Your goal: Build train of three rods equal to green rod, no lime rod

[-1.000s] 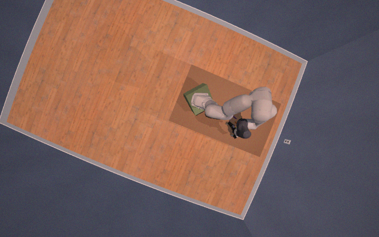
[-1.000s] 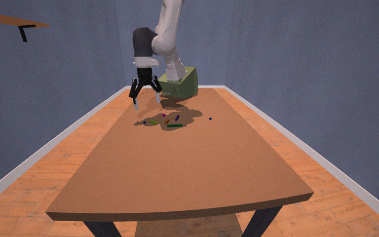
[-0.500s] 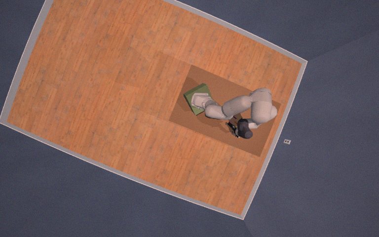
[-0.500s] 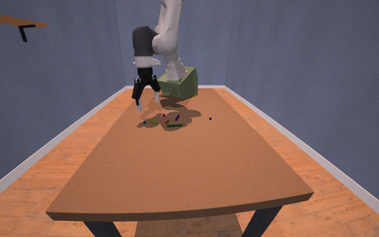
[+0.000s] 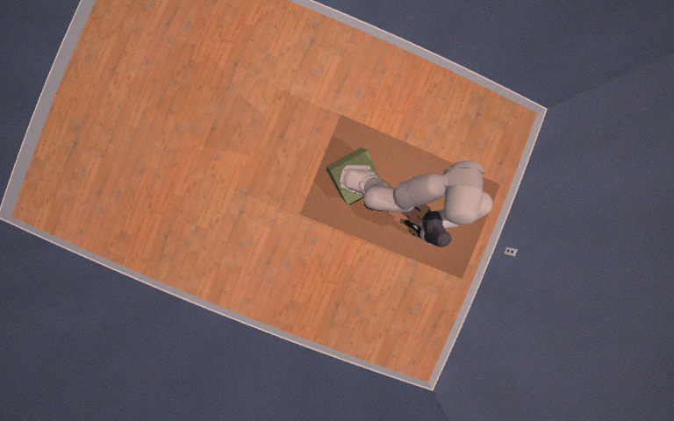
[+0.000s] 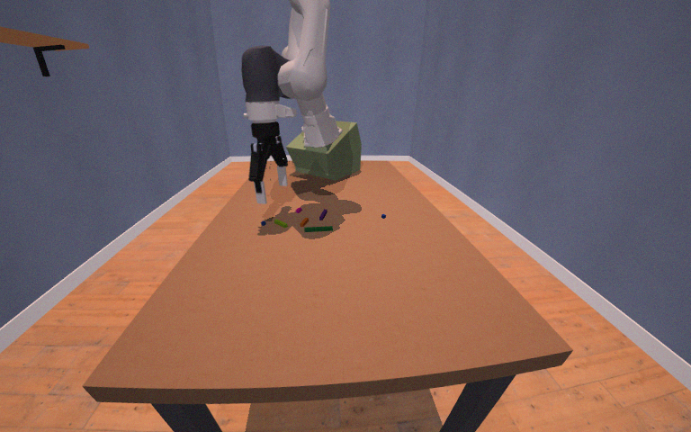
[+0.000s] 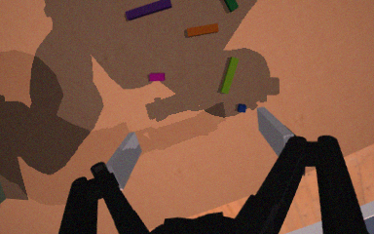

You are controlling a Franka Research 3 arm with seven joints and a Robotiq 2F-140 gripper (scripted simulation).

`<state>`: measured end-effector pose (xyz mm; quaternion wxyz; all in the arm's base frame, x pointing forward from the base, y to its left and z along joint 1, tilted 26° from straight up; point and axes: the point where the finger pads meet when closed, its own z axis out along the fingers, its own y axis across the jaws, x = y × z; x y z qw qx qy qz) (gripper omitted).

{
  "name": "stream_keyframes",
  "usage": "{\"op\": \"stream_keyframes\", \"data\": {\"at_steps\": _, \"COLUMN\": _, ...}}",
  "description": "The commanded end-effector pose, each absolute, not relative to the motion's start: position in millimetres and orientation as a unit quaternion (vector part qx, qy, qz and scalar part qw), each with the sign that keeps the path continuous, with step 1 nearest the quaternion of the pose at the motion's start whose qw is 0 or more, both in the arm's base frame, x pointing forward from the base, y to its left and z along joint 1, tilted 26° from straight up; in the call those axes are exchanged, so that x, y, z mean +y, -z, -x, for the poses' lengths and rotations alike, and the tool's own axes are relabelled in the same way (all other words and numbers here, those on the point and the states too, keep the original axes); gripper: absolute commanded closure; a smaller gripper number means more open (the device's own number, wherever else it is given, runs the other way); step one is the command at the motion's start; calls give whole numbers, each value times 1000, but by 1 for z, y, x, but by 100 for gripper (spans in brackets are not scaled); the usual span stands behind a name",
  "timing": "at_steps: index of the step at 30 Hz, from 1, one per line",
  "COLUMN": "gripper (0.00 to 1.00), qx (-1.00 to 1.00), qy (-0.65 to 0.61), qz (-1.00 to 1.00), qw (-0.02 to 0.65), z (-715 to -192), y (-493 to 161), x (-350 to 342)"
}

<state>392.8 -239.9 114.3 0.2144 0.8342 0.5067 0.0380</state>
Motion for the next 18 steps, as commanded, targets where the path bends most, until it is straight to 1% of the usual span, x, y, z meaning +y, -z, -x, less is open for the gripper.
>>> {"op": "stream_keyframes", "data": {"at_steps": 1, "gripper": 0, "qx": 575, "qy": -27, "qz": -787, "qw": 222, "z": -396, "y": -117, "x": -240}}
{"op": "stream_keyframes", "data": {"at_steps": 18, "gripper": 0, "qx": 694, "qy": 4, "qz": -685, "qw": 222, "z": -405, "y": -121, "x": -234}}
